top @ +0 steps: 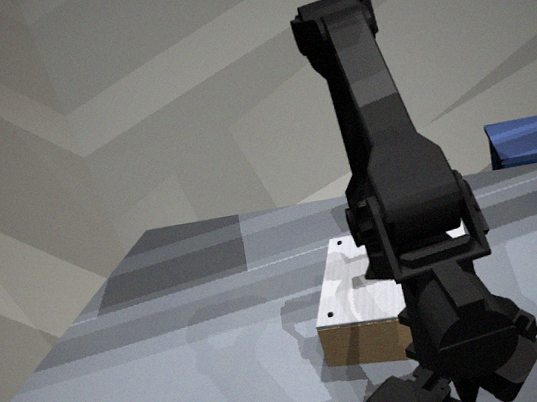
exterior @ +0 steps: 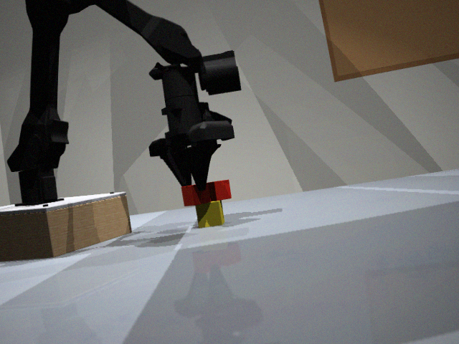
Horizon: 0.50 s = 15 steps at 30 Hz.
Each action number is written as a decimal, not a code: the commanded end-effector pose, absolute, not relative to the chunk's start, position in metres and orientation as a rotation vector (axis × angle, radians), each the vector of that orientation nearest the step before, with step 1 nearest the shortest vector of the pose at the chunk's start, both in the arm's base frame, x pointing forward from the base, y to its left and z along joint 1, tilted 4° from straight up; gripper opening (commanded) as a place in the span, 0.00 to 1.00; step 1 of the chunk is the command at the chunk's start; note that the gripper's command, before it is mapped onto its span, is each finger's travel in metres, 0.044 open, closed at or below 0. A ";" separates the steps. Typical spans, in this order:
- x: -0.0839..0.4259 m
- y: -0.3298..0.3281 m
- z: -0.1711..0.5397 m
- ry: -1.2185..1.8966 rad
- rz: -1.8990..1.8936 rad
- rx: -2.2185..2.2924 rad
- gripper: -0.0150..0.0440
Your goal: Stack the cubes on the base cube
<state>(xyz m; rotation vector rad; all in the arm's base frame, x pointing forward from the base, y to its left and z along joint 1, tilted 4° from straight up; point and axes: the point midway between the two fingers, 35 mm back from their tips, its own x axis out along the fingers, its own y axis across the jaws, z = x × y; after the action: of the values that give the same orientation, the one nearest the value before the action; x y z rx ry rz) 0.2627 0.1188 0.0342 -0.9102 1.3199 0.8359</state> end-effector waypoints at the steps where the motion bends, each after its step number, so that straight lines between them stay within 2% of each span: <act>1: 0.263 0.119 0.042 1.315 0.835 -0.910 0.60; 15: 0.262 0.119 0.054 1.315 0.835 -0.910 0.60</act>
<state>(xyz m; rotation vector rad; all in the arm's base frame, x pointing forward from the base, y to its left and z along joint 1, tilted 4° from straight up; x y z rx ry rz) 0.2601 0.1183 0.0469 -0.9124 1.3284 0.8399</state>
